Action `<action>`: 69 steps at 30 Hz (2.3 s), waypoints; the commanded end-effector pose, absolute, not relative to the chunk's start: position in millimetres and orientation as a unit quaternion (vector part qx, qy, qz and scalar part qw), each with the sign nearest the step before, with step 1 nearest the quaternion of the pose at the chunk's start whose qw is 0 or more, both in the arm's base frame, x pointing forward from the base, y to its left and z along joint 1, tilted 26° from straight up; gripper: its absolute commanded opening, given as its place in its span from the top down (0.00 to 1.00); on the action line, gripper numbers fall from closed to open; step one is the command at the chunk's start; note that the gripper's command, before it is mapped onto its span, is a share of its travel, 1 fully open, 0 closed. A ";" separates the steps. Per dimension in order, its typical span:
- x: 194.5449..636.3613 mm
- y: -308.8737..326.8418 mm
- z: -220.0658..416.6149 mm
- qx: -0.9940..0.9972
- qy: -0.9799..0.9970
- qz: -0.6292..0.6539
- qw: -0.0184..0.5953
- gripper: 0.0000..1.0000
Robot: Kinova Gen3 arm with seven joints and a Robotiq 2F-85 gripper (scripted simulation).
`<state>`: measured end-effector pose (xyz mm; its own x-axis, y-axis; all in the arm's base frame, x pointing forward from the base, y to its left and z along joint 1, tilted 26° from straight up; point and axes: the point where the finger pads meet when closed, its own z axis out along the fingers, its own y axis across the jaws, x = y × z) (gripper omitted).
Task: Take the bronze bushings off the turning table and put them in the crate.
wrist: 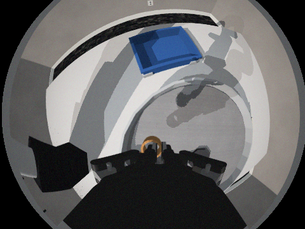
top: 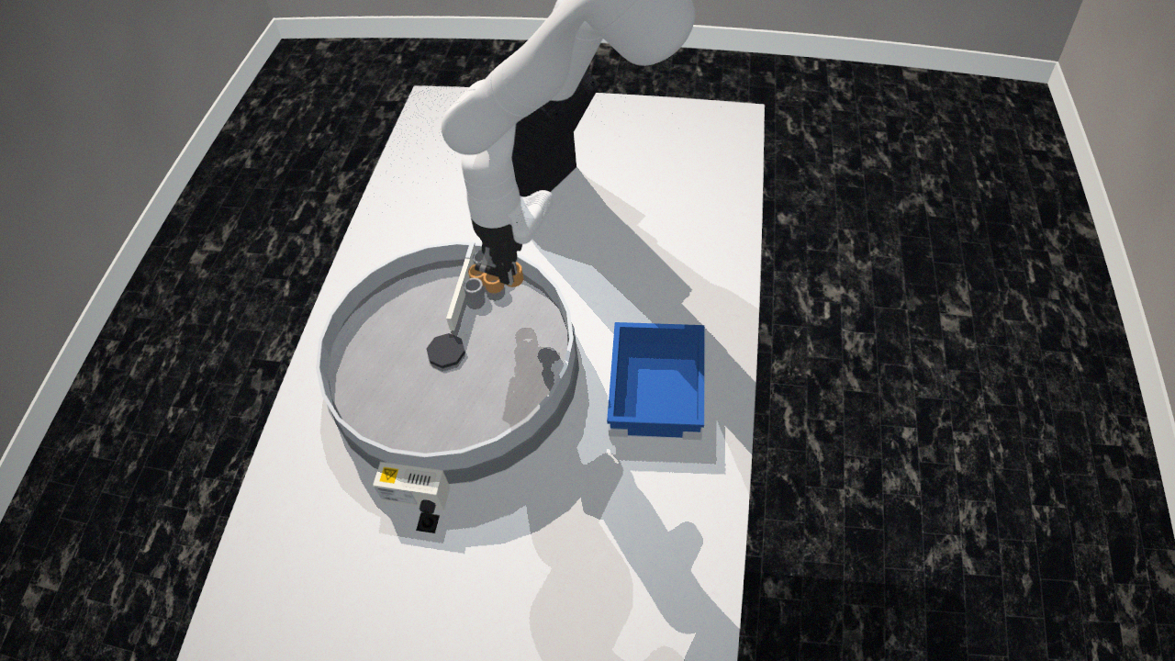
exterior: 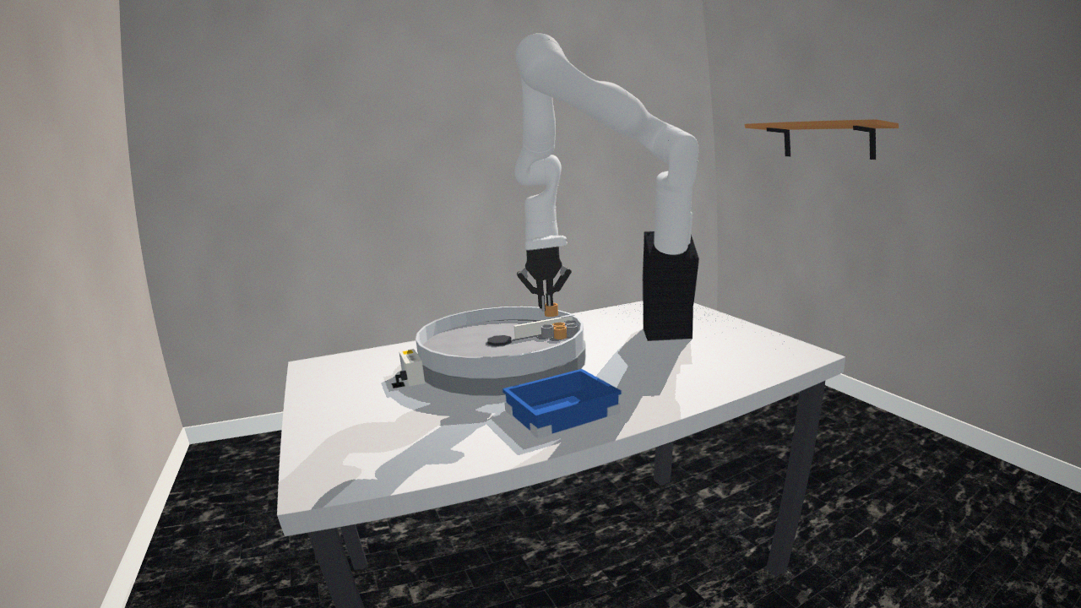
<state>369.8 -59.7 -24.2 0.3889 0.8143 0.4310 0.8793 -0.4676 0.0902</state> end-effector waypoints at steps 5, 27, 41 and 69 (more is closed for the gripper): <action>387.3 -14.3 -0.7 -0.828 -0.513 -0.215 0.076 1.00; 404.4 31.7 22.0 -0.828 -0.513 -0.214 0.076 1.00; 421.6 77.7 44.8 -0.828 -0.512 -0.214 0.077 1.00; 441.8 127.1 59.0 -0.829 -0.512 -0.213 0.077 1.00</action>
<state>441.6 125.5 65.3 0.3829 0.8153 0.4345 0.8804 -0.4645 0.0958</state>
